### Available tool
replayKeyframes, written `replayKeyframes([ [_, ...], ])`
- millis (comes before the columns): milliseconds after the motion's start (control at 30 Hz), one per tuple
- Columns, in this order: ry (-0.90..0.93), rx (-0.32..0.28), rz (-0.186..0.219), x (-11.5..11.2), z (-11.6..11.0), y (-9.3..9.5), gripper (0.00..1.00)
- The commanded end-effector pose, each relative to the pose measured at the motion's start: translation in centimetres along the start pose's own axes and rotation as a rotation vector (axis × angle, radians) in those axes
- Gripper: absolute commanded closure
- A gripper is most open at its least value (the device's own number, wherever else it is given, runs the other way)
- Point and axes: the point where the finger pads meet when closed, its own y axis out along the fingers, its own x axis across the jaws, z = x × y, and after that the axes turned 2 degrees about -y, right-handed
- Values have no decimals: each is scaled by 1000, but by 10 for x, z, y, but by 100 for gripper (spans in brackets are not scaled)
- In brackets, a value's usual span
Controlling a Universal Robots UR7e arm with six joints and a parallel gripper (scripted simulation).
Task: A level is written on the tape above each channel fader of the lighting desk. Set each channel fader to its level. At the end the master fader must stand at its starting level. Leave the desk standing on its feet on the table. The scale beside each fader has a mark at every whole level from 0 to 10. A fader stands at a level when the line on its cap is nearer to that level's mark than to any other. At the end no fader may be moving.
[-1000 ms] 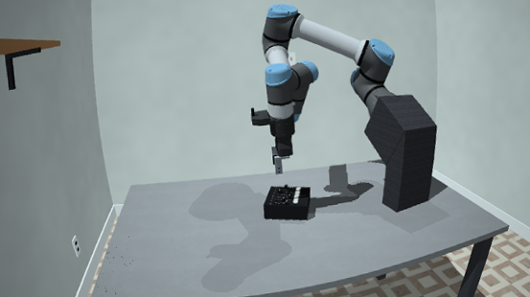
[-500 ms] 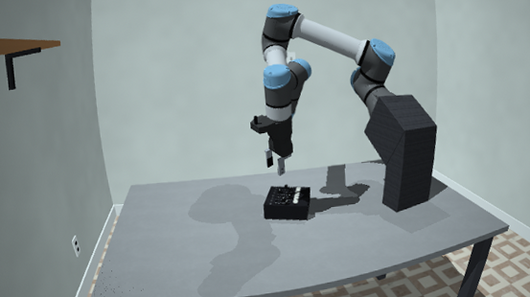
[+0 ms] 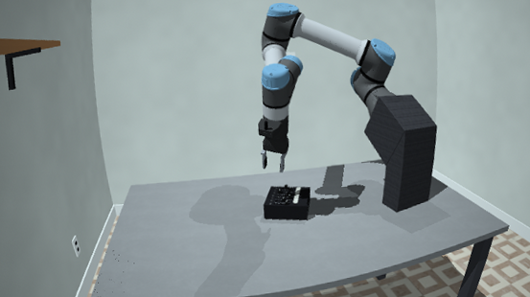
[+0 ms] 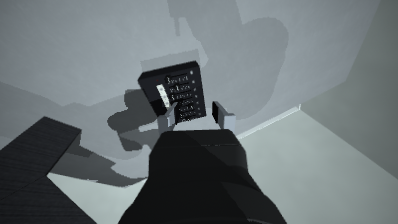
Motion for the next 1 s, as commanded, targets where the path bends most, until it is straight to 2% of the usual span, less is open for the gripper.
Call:
replayKeyframes([
  [0,-276,-24,-28,3,1,-3,0],
  [467,-785,-82,-83,14,-1,-10,0],
  [533,-785,-82,-83,14,-1,-10,0],
  [567,-894,-95,-93,15,-1,-10,0],
  [967,-1331,-155,-128,21,-2,-13,0],
])
